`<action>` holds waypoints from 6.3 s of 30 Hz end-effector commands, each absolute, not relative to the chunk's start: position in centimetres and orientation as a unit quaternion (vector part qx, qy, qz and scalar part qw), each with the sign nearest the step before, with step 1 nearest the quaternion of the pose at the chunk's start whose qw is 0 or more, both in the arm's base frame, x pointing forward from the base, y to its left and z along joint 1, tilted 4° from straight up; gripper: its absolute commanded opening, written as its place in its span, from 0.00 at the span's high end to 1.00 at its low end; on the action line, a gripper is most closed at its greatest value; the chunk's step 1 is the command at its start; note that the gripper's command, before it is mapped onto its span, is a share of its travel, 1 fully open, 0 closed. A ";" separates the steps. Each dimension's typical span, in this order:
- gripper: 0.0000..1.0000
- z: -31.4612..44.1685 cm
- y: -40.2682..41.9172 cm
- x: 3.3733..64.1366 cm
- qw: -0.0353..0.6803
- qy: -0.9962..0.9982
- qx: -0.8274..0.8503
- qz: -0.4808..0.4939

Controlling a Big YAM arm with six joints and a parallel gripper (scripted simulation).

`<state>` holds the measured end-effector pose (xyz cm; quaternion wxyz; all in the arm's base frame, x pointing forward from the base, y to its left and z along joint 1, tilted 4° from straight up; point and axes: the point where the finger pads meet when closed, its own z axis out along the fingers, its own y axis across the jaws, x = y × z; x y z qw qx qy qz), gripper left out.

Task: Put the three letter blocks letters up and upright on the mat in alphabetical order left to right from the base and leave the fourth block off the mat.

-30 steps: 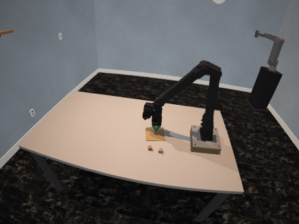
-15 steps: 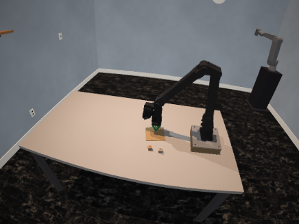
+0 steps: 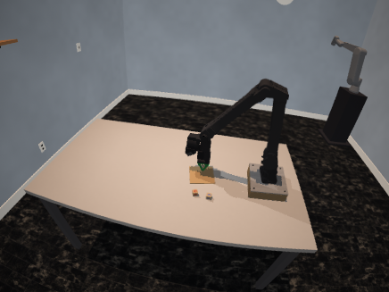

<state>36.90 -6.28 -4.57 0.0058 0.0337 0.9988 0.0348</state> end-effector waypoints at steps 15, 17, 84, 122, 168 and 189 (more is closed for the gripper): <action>0.80 -3.8 -6.2 38.4 0.028 0.999 0.030 0.030; 0.80 -3.8 -6.2 38.4 0.028 0.999 0.030 0.030; 0.80 -3.9 -6.3 39.2 0.030 0.999 0.026 0.029; 0.80 -4.7 -6.2 38.4 0.021 0.999 0.027 0.031; 0.10 -4.5 -6.2 38.6 0.024 0.999 0.027 0.030; 0.10 -1.7 -6.9 39.2 0.030 0.999 0.028 0.029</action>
